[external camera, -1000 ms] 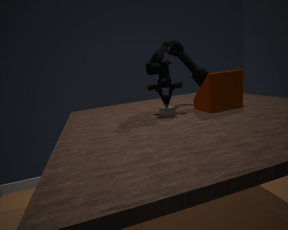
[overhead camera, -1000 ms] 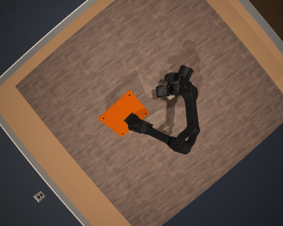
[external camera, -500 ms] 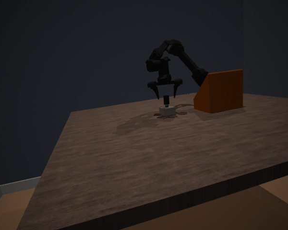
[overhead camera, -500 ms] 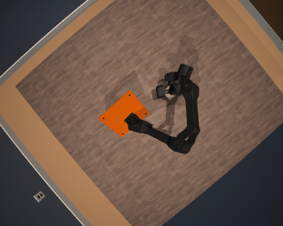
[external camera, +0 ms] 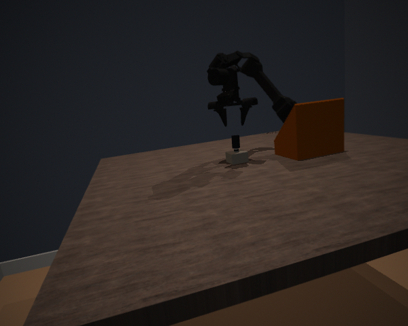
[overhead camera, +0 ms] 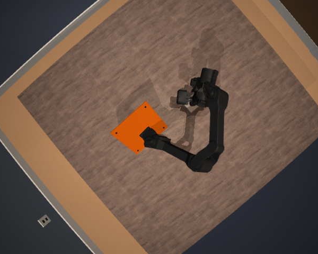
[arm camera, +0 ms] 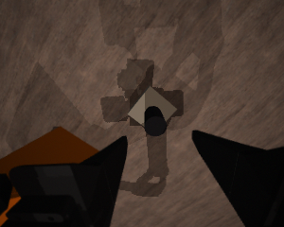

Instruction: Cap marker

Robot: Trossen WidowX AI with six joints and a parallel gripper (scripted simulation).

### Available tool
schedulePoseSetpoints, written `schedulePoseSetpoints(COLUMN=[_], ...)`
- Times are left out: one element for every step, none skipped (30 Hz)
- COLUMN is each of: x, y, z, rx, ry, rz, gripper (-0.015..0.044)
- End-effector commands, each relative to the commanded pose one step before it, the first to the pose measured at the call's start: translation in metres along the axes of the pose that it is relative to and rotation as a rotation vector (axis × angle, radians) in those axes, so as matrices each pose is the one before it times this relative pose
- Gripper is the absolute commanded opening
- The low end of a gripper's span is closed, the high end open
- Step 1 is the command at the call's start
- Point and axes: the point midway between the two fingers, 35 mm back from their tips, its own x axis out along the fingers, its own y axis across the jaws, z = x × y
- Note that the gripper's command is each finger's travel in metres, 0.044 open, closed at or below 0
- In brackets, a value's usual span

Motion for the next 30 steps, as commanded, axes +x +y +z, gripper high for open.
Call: schedulePoseSetpoints(x=[0.00366, 0.00117, 0.00117, 0.00096, 0.00058, 0.00019, 0.00000, 0.00000, 0.00000, 0.00000, 0.00000, 0.00000, 0.00000, 0.00000, 0.00000, 0.00000, 0.00000, 0.00000, 0.00000, 0.00000, 0.00000, 0.00025, 0.00046, 0.00069, 0.00084, 0.00104, 0.00131, 0.00139, 0.00155, 0.00147], y=[-0.00003, -0.00018, -0.00022, -0.00022, -0.00014, -0.00005, 0.00000, 0.00000, 0.00000, 0.00000, 0.00000, 0.00000, 0.00000, 0.00000, 0.00000, 0.00000, 0.00000, 0.00000, 0.00000, 0.00000, 0.00000, 0.00000, 0.00000, 0.00000, 0.00000, 0.00000, 0.00000, 0.00000, -0.00001, -0.00001], z=[-0.00308, -0.00041, -0.00040, -0.00031, -0.00018, -0.00006, 0.00000, 0.00000, 0.00000, 0.00000, 0.00000, 0.00000, 0.00000, 0.00000, 0.00000, 0.00000, 0.00000, 0.00000, 0.00000, 0.00000, 0.00000, 0.00000, 0.00001, 0.00001, 0.00001, 0.00001, 0.00001, 0.00000, 0.00000, 0.00000], rx=[0.4220, 0.1015, 0.1015, 0.0836, 0.0502, 0.0167, 0.0000, 0.0000, 0.0000, 0.0000, 0.0000, 0.0000, 0.0000, 0.0000, 0.0000, 0.0000, 0.0000, 0.0000, 0.0000, 0.0000, 0.0000, 0.0000, 0.0000, 0.0000, 0.0000, 0.0000, 0.0000, 0.0000, 0.0000, 0.0000], ry=[0.00301, 0.00013, 0.00009, 0.00004, 0.00001, 0.00000, 0.00000, 0.00000, 0.00000, 0.00000, 0.00000, 0.00000, 0.00000, 0.00000, 0.00000, 0.00000, 0.00000, 0.00000, 0.00000, 0.00000, 0.00000, 0.00000, -0.00001, -0.00001, -0.00001, -0.00001, -0.00002, -0.00002, -0.00002, -0.00002], rz=[0.00128, -0.00042, -0.00044, -0.00037, -0.00023, -0.00008, 0.00000, 0.00000, 0.00000, 0.00000, 0.00000, 0.00000, 0.00000, 0.00000, 0.00000, 0.00000, 0.00000, 0.00000, 0.00000, 0.00000, 0.00000, 0.00000, 0.00000, -0.00001, -0.00001, -0.00002, -0.00003, -0.00004, -0.00005, -0.00005], gripper=[0.0230, 0.0204, 0.0178, 0.0151, 0.0125, 0.0099, 0.0072, 0.0046, 0.0020, 0.0000, 0.0000, 0.0000, 0.0000, 0.0000, 0.0000, 0.0000, 0.0000, 0.0000, 0.0000, 0.0000, 0.0000, 0.0000, 0.0000, 0.0000, 0.0000, 0.0000, 0.0000, 0.0000, 0.0000, 0.0000])
